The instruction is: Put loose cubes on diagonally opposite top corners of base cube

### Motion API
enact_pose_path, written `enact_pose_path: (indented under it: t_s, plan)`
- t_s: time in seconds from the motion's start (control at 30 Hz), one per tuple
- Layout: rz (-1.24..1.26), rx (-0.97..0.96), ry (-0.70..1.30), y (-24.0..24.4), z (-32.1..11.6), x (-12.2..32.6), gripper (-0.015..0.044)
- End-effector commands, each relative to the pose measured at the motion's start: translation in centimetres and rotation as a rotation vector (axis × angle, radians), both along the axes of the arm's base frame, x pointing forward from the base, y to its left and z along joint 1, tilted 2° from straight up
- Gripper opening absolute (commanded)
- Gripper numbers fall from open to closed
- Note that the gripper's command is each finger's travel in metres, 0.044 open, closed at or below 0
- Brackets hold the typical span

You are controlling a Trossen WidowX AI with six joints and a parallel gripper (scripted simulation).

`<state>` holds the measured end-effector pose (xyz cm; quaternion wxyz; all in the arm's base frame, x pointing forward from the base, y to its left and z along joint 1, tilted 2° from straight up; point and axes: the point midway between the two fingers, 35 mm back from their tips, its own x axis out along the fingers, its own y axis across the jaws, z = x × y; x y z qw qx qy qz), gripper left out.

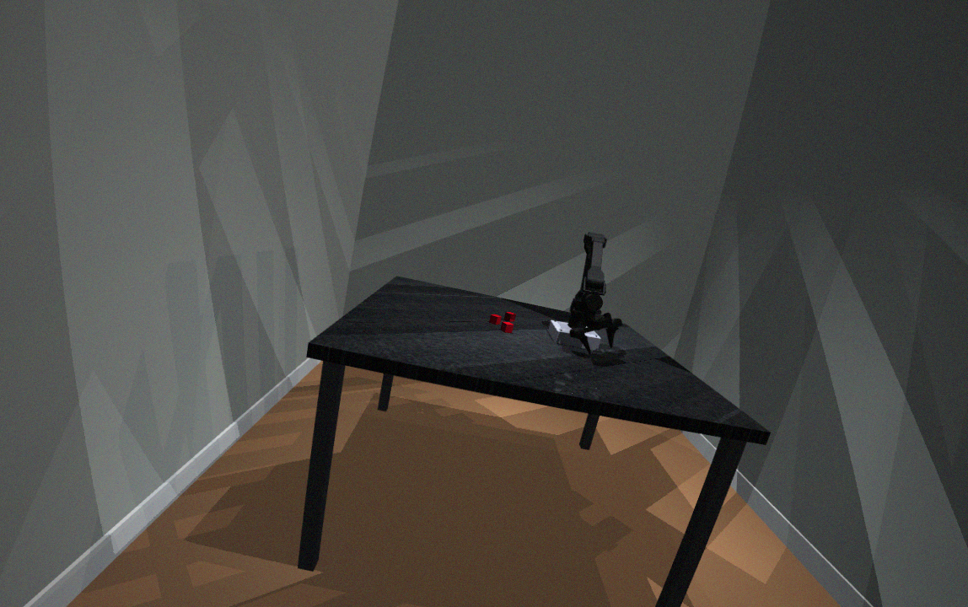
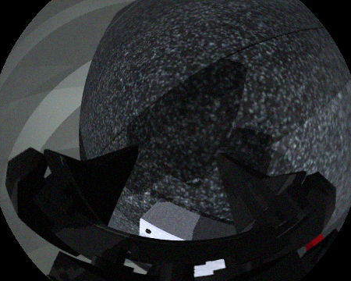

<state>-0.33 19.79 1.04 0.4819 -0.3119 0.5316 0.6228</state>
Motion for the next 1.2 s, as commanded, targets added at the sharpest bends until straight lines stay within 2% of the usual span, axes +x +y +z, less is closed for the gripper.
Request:
enact_pose_path:
  t_s: [0.0, 0.13, 0.17, 0.67, 1.17]
  plan:
    - [-0.007, -0.001, 0.0, 0.0, 0.0, 0.1, 0.0374]
    - [-0.143, -0.029, -0.009, 0.8, 0.8, 2.7, 0.0269]
    - [-0.184, -0.037, -0.011, 1.0, 1.0, 3.5, 0.0265]
    - [-0.802, -0.162, -0.023, -0.2, 4.4, 16.0, 0.0265]
    - [-1.421, -0.288, 0.001, -8.5, 7.7, 26.9, 0.0265]
